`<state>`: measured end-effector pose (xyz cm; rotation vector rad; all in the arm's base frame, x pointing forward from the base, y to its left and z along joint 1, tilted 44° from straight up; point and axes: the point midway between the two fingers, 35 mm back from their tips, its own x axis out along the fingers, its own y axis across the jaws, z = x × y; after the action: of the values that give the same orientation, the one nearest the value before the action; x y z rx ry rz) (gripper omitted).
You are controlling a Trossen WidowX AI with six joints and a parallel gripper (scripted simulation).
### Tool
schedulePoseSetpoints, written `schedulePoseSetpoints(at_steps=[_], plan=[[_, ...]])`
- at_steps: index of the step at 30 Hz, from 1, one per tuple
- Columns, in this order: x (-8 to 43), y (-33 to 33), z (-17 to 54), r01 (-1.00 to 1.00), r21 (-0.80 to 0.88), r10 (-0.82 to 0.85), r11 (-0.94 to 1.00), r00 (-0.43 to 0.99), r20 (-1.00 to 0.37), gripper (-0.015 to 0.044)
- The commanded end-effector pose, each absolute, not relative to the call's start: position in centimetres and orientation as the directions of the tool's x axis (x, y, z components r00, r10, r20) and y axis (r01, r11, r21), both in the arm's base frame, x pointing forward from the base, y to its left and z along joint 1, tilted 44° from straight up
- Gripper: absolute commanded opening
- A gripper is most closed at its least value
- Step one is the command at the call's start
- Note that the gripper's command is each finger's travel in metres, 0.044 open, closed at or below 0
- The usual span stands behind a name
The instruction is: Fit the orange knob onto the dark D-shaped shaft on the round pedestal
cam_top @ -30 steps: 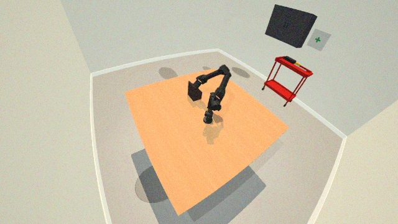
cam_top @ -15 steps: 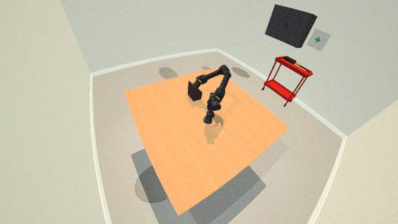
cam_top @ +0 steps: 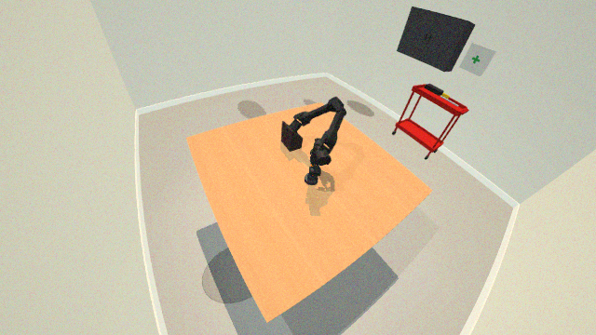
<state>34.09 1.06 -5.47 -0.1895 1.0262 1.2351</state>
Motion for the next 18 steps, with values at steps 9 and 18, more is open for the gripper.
schedulePoseSetpoints(at_steps=[9, 18], plan=[[34.15, 1.11, -5.50, -0.937, 0.259, 0.687, 0.235, -0.028, -0.726, 0.0000], [34.11, 1.26, -5.63, -0.937, 0.259, 0.687, 0.235, -0.028, -0.726, 0.0000]])
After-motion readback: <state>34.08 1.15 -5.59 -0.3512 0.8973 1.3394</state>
